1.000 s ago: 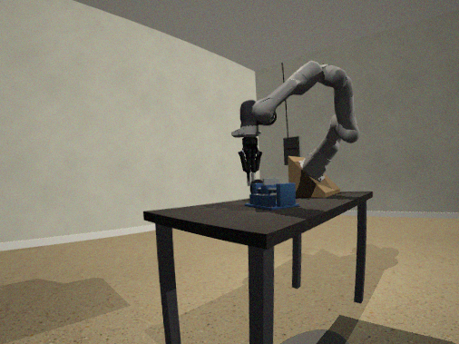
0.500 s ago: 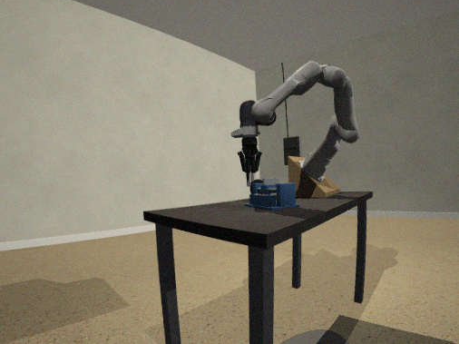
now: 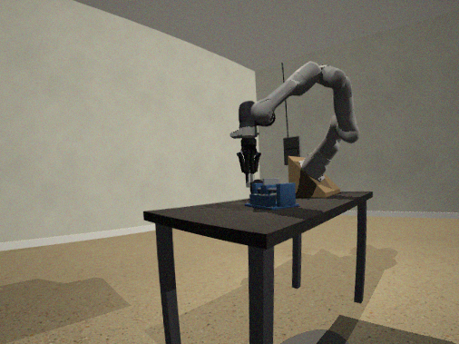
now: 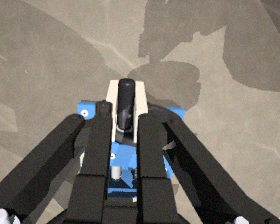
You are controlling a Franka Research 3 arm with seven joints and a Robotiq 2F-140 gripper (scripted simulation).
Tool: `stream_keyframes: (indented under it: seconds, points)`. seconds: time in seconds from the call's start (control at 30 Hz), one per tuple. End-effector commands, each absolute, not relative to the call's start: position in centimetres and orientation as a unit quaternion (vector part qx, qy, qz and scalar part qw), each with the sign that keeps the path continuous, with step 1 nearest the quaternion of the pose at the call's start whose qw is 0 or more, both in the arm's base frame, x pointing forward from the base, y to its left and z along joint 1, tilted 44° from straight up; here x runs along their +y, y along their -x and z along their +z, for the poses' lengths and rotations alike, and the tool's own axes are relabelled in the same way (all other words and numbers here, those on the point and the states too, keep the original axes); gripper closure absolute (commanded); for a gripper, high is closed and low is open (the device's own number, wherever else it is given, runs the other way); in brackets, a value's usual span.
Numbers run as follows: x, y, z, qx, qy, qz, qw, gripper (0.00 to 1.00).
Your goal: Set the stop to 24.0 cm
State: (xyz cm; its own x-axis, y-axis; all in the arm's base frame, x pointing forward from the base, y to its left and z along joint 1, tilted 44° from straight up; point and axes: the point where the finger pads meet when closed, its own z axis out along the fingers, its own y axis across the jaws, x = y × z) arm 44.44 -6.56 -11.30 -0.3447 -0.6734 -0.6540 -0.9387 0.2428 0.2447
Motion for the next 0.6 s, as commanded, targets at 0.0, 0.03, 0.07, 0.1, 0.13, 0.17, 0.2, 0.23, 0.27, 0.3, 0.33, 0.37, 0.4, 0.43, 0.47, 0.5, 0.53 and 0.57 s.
stream_keyframes:
  seconds: [0.0, 0.03, 0.07, 0.1, 0.13, 0.17, 0.2, 0.23, 0.27, 0.3, 0.33, 0.37, 0.4, 0.43, 0.47, 0.5, 0.53, 0.57]
  points:
    - [-6.4, -44.7, -11.7, 0.761, 0.53, 0.31, 0.212, 0.96]
    - [-6.4, -44.7, -11.7, 0.761, 0.53, 0.31, 0.212, 0.96]
    - [-6.4, -44.7, -11.7, 0.761, 0.53, 0.31, 0.212, 0.96]
    - [-6.4, -44.7, -11.7, 0.761, 0.53, 0.31, 0.212, 0.96]
    - [-6.3, -44.8, -11.8, 0.761, 0.53, 0.31, 0.212, 0.96]
    - [-6.3, -44.8, -11.9, 0.761, 0.53, 0.31, 0.212, 0.96]
    - [-6.3, -44.8, -11.9, 0.761, 0.53, 0.31, 0.212, 0.96]
    - [-6.2, -44.9, -12.0, 0.761, 0.53, 0.31, 0.212, 0.96]
    - [-6.2, -44.9, -12.1, 0.761, 0.53, 0.31, 0.212, 0.96]
    - [-6.1, -45.0, -12.1, 0.761, 0.53, 0.31, 0.212, 0.96]
    - [-6.1, -45.0, -12.2, 0.761, 0.53, 0.31, 0.212, 0.96]
    - [-6.0, -45.0, -12.3, 0.761, 0.53, 0.31, 0.212, 0.96]
    - [-6.0, -45.1, -12.4, 0.761, 0.53, 0.31, 0.212, 0.96]
    - [-5.9, -45.1, -12.4, 0.761, 0.53, 0.31, 0.212, 0.96]
    - [-5.9, -45.2, -12.5, 0.761, 0.53, 0.31, 0.212, 0.96]
    - [-5.8, -45.2, -12.6, 0.761, 0.53, 0.31, 0.212, 0.96]
    - [-5.7, -45.2, -12.7, 0.761, 0.53, 0.31, 0.212, 0.96]
    - [-5.6, -45.2, -12.8, 0.761, 0.53, 0.31, 0.212, 0.96]
